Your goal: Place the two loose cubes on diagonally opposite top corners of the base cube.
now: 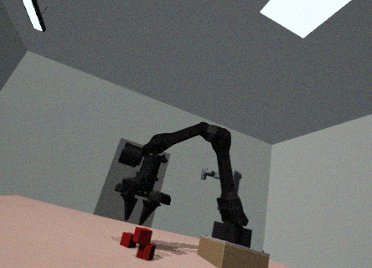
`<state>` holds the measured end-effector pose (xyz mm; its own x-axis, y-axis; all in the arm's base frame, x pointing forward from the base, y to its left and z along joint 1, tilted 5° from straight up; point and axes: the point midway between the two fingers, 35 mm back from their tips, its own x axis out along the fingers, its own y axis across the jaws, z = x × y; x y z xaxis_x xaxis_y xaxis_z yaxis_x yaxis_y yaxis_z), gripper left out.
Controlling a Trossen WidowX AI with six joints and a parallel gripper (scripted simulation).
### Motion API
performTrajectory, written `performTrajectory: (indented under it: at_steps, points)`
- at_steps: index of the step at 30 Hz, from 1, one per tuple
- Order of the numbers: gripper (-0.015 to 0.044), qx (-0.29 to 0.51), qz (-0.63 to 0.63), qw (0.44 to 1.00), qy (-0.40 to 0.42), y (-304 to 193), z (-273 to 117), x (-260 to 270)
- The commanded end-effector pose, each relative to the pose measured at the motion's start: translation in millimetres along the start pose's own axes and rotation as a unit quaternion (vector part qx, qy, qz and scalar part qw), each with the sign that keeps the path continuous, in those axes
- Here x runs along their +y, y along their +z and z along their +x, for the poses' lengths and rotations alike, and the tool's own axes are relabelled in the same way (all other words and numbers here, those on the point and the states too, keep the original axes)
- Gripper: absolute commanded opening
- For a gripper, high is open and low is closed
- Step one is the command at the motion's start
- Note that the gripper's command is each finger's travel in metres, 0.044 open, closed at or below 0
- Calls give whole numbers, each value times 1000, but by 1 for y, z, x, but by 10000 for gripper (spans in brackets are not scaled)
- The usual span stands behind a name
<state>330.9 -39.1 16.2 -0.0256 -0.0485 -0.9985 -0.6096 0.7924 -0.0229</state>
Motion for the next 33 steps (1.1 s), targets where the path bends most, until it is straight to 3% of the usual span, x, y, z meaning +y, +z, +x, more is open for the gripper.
performTrajectory:
  at_steps: [1, 28, 33]
  points:
    - [265, 7, -3, 1000, 4, -3, 15, 2]
    - [265, 7, -3, 1000, 4, -4, 47, 3]
    - [134, 7, -3, 1000, 4, -4, 47, 3]
